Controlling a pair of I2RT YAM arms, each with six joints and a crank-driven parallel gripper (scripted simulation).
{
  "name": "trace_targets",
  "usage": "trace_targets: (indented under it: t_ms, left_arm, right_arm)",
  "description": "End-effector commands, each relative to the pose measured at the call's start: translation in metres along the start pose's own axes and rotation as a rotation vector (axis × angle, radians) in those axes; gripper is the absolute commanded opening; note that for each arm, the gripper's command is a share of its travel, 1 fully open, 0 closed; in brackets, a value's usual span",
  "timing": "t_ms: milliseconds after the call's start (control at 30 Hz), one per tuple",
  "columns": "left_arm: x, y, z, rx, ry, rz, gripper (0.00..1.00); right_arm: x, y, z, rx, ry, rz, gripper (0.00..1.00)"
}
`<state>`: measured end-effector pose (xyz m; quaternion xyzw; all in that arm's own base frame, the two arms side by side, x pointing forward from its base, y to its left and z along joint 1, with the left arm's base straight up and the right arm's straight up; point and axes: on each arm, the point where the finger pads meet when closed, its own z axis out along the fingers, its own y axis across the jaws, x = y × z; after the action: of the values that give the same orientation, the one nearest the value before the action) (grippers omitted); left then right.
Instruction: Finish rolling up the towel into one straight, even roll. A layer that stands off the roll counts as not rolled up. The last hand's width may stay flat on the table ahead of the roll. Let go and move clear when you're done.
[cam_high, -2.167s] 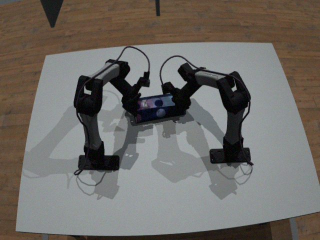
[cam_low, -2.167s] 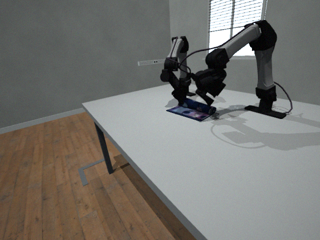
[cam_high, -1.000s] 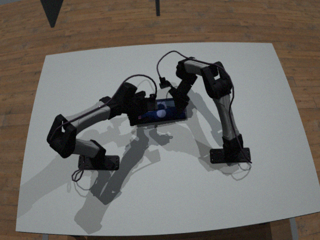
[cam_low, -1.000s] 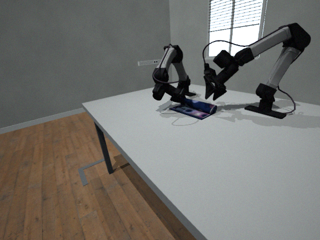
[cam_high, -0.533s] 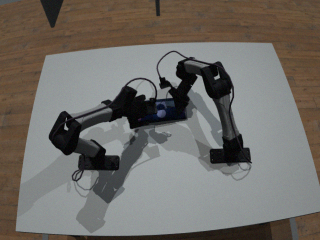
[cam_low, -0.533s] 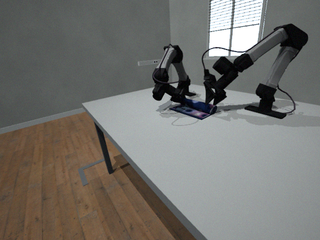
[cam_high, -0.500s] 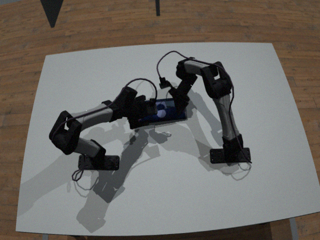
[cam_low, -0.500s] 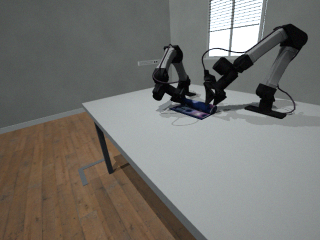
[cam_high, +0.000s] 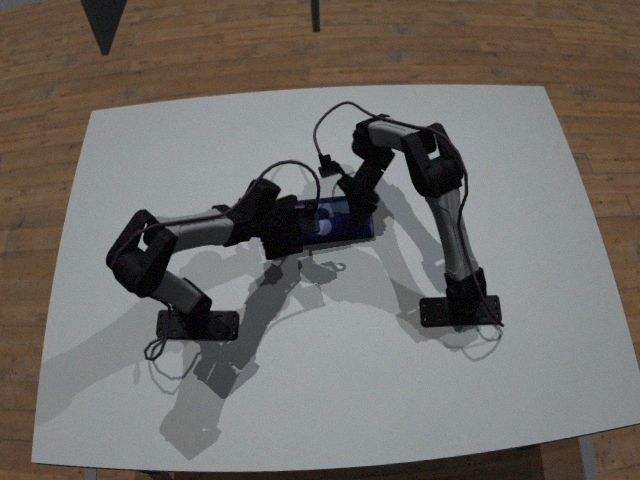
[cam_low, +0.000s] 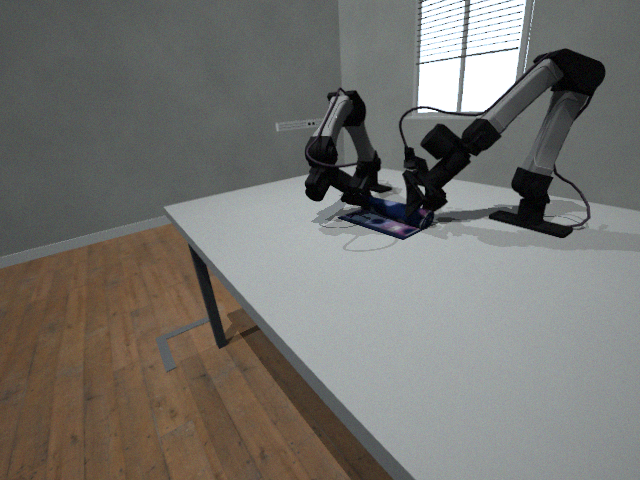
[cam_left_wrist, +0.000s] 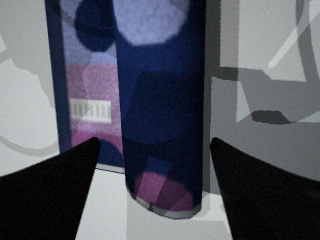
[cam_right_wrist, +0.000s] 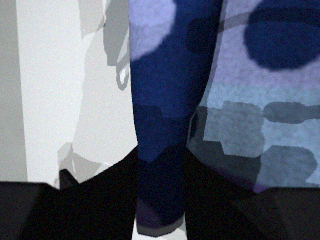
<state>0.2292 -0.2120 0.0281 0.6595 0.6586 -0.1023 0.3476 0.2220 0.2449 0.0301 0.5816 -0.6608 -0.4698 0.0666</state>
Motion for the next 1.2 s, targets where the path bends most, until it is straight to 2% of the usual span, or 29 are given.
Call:
trace_targets:
  t_ms: [0, 333, 833, 1000, 1033, 1100, 1167]
  left_arm:
    - [-0.0079, 0.0094, 0.0012, -0.025, -0.015, 0.000, 0.89]
    - [-0.0079, 0.0094, 0.0012, -0.025, -0.015, 0.000, 0.47]
    - [-0.0079, 0.0094, 0.0012, -0.025, -0.015, 0.000, 0.33]
    - [-0.0079, 0.0094, 0.0012, -0.025, -0.015, 0.000, 0.31]
    - [-0.0079, 0.0094, 0.0012, -0.025, -0.015, 0.000, 0.31]
    - [-0.0079, 0.0094, 0.0012, -0.025, -0.015, 0.000, 0.31]
    - [-0.0079, 0.0094, 0.0012, -0.025, -0.015, 0.000, 0.31]
  right_arm:
    - [0.0018, -0.0033, 0.0023, -0.014, -0.001, 0.003, 0.29]
    - [0.0018, -0.0033, 0.0023, -0.014, -0.001, 0.003, 0.29]
    - [0.0018, -0.0033, 0.0023, -0.014, -0.001, 0.003, 0.29]
    - [0.0018, -0.0033, 0.0023, -0.014, -0.001, 0.003, 0.29]
    - [0.0017, -0.0032, 0.0022, -0.014, -0.001, 0.003, 0.33]
    - [0.0017, -0.0032, 0.0022, -0.014, -0.001, 0.003, 0.33]
    - [0.0012, -0.0025, 0.0016, -0.014, -0.001, 0.003, 0.41]
